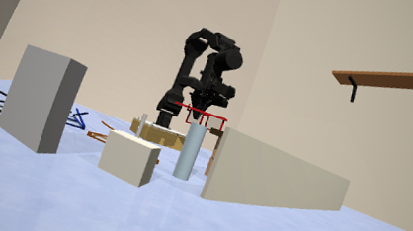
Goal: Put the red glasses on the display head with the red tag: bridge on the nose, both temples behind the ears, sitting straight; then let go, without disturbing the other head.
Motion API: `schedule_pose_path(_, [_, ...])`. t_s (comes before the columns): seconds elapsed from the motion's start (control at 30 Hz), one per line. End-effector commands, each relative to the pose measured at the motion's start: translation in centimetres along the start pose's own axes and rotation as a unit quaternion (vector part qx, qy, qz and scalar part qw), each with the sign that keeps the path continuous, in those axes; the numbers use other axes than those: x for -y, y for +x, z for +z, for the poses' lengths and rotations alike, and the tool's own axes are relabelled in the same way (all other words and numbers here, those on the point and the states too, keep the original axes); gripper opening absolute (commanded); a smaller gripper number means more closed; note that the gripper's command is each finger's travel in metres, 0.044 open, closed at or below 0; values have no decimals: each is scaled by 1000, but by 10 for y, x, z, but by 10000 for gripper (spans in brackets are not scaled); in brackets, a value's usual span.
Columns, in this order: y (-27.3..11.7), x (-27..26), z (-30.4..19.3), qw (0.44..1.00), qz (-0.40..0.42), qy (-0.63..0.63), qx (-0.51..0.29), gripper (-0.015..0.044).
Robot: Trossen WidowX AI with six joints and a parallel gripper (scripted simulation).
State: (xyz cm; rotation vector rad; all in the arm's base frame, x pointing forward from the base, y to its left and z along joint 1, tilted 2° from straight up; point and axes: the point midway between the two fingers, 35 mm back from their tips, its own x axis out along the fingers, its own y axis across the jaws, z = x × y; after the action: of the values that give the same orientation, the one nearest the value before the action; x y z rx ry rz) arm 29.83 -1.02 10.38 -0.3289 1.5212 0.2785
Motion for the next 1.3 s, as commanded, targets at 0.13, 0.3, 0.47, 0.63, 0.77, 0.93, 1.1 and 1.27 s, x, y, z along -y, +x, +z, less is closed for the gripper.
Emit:
schedule_pose_path(0.13, [2,34,-11,997,0,-73,-5,0])
schedule_pose_path(0.3, [1,56,-21,993,-1,-121,-6,0])
schedule_pose_path(0.47, [1,77,-33,986,-2,-169,-7,0])
schedule_pose_path(0.63, [1,98,-46,976,-2,-216,-8,0])
schedule_pose_path(0.77, [1,114,-58,967,-3,-254,-9,0])
schedule_pose_path(0.93, [1,127,-70,958,-3,-285,-10,0])
schedule_pose_path(1.1, [6,128,-70,958,-3,-286,-10,0])
schedule_pose_path(1.27, [28,129,-69,958,-3,-286,-10,0])
